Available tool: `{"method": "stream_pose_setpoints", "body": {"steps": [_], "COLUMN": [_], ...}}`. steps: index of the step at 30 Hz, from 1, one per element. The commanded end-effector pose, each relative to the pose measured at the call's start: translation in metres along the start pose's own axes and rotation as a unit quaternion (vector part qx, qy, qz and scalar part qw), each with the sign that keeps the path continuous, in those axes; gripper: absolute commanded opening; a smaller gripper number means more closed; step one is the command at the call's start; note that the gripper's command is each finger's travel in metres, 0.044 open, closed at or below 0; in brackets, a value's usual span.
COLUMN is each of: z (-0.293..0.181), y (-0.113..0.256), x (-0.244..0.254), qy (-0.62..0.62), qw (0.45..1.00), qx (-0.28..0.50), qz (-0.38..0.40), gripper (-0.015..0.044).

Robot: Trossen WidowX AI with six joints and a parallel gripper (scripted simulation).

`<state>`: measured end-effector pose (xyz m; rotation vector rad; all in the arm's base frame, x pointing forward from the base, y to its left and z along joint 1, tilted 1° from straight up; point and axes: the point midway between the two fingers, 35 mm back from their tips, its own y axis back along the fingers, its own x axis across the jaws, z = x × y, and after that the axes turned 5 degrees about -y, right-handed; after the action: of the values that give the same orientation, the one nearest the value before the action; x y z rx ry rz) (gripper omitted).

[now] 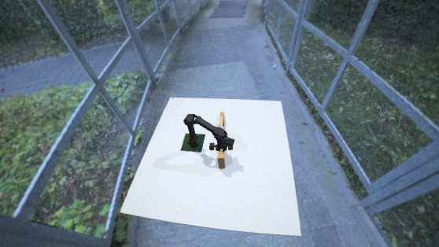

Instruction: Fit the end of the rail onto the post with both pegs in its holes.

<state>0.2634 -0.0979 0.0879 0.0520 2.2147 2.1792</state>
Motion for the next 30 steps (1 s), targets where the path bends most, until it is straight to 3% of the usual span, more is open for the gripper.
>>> {"method": "stream_pose_setpoints", "body": {"steps": [1,16,20,24,30], "z": [0.0,0.0,0.002,0.029,0.03], "y": [0.0,0.0,0.002,0.028,0.03], "x": [0.0,0.0,0.0,0.002,0.003], "qy": [0.0,0.0,0.0,0.001,0.001], "qw": [1.0,1.0,1.0,1.0,1.0], "qx": [0.0,0.0,0.0,0.0,0.0], "qz": [0.0,0.0,0.0,-0.002,-0.002], "gripper": [0.0053,0.044,0.044,0.044,0.044]}}
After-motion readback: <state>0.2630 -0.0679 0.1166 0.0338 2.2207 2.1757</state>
